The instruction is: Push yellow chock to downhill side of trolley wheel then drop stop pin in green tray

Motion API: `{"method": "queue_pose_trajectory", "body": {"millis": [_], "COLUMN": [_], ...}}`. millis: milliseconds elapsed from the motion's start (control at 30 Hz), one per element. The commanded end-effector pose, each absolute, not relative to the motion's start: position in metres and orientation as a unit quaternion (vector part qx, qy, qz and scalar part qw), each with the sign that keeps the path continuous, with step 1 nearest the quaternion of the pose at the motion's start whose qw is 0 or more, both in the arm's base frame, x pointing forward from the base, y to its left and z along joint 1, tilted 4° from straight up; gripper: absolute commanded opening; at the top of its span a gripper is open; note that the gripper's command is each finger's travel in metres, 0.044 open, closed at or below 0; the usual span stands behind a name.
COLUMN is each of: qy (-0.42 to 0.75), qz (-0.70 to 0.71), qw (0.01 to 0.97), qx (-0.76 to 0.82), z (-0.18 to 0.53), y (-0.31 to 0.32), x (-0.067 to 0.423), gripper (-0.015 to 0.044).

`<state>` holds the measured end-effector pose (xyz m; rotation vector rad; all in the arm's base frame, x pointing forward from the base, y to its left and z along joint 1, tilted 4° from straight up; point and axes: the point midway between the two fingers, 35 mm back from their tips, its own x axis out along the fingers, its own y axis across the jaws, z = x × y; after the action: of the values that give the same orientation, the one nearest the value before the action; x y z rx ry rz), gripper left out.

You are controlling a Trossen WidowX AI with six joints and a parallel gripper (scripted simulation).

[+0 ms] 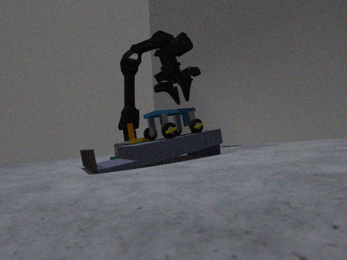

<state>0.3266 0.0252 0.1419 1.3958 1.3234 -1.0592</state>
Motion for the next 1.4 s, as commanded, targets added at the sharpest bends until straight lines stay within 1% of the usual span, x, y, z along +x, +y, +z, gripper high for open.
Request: {"method": "queue_pose_trajectory", "body": {"millis": [0, 367, 1367], "qy": [0.518, 0.514, 0.514], "qz": [-0.465, -0.471, -0.471], "qw": [0.404, 0.395, 0.394], "qx": [0.594, 0.598, 0.599], "z": [0.144, 0.142, 0.104], "y": [0.045, 0.048, 0.058], "x": [0.326, 0.326, 0.327], "gripper": [0.019, 0.019, 0.019]}}
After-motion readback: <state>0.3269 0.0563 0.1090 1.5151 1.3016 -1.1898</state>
